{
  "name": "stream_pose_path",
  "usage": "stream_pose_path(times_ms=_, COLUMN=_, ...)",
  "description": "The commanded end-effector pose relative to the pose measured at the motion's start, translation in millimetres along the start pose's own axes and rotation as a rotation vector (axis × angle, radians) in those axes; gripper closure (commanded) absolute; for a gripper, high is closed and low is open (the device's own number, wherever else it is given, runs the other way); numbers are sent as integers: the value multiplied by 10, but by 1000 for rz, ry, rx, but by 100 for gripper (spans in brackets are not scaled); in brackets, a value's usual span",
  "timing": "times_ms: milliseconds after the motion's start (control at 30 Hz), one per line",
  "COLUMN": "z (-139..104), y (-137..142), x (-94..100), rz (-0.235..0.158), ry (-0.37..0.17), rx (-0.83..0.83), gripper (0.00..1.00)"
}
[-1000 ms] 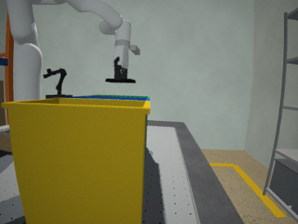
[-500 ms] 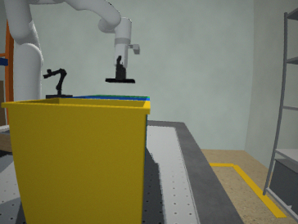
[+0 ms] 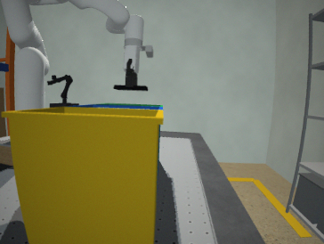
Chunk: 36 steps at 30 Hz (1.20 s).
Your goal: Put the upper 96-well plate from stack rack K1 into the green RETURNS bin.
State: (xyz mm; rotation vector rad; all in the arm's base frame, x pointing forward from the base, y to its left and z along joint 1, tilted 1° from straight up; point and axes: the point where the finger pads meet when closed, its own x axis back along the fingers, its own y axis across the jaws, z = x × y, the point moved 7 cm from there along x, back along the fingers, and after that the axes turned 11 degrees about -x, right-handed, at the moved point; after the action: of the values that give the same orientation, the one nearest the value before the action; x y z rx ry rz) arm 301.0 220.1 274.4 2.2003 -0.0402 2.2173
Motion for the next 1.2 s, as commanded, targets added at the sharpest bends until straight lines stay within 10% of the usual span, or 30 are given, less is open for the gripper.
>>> stream_pose_path(times_ms=0, z=76, y=170, x=3, rz=2, ry=4, rx=1, gripper=100)
stream_pose_path(times_ms=1167, z=455, y=1129, x=-68, rz=-2, ry=2, rx=1, gripper=100)
